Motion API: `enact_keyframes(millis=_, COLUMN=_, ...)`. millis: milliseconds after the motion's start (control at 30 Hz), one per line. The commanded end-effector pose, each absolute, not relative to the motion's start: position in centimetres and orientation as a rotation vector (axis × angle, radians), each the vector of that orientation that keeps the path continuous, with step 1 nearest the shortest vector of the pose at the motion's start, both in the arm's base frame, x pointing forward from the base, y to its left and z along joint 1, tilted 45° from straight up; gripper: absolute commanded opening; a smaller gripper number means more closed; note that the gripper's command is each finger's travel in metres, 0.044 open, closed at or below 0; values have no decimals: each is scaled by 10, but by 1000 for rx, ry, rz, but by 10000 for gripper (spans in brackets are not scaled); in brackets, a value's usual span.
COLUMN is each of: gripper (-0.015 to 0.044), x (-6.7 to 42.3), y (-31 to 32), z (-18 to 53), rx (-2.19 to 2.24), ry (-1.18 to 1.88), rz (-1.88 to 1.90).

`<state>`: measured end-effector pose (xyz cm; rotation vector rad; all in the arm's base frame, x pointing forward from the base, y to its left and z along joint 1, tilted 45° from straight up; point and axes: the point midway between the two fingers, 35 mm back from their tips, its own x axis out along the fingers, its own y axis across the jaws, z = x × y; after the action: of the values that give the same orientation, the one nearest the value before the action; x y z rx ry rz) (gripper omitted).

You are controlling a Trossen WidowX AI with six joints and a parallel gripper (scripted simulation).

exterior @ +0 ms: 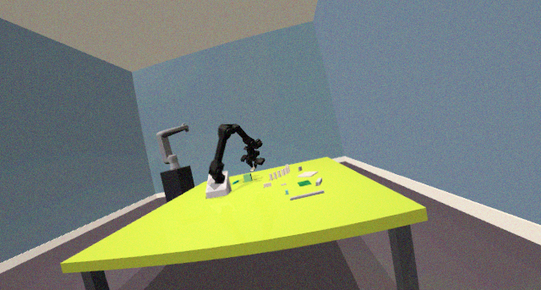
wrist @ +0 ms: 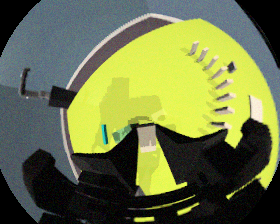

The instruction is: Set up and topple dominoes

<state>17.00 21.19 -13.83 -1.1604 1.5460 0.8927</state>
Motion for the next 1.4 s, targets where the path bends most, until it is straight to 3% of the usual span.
enact_keyframes(millis=0, gripper=107, x=172, y=214, z=-141, rx=-1094, ry=1483, rz=959)
enact_keyframes(millis=1367, gripper=107, x=174, y=195, z=-114, rx=-750, ry=792, rz=1286)
